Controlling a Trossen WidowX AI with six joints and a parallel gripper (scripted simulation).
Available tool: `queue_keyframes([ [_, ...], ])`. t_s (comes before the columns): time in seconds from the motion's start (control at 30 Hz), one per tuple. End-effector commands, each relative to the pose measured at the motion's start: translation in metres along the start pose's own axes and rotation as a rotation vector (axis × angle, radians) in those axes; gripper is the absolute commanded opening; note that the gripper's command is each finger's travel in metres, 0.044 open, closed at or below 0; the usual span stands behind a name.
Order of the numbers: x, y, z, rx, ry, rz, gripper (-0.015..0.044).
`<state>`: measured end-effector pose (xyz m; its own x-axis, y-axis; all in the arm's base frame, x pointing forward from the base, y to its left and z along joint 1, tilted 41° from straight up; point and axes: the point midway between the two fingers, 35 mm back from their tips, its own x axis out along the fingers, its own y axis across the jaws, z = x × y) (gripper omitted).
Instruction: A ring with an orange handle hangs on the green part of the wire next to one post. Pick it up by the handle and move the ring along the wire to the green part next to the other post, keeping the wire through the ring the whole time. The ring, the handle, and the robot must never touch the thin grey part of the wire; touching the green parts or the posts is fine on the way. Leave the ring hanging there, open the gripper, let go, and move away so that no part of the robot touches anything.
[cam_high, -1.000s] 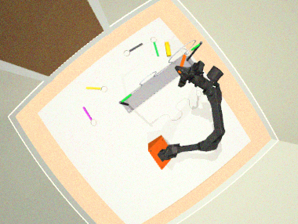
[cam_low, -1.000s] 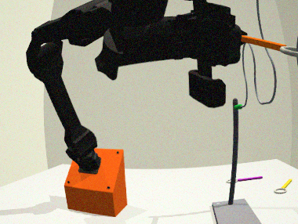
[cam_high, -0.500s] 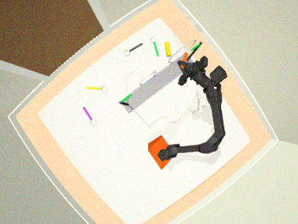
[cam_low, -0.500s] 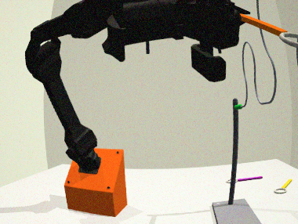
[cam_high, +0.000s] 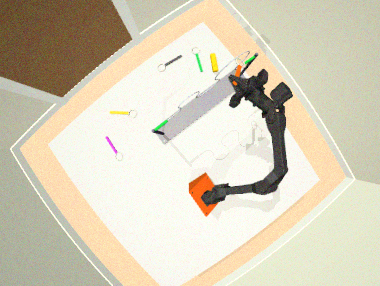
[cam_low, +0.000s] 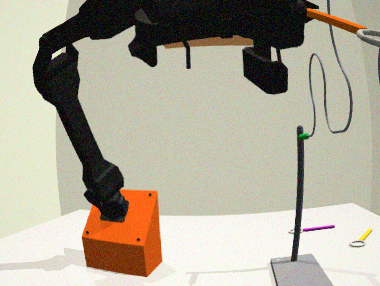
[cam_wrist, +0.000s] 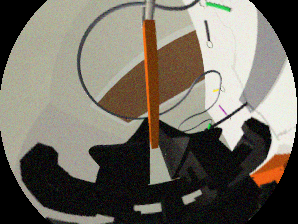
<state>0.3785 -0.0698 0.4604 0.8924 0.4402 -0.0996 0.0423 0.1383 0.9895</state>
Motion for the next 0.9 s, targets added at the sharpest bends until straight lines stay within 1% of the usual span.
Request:
queue_keyframes([
  [0.0,-0.0002,0.0030,0.0009,-0.029,-0.005,-0.007,-0.0150],
  [0.87,-0.0006,-0.0038,0.0020,-0.279,-0.009,-0.132,-0.0150],
])
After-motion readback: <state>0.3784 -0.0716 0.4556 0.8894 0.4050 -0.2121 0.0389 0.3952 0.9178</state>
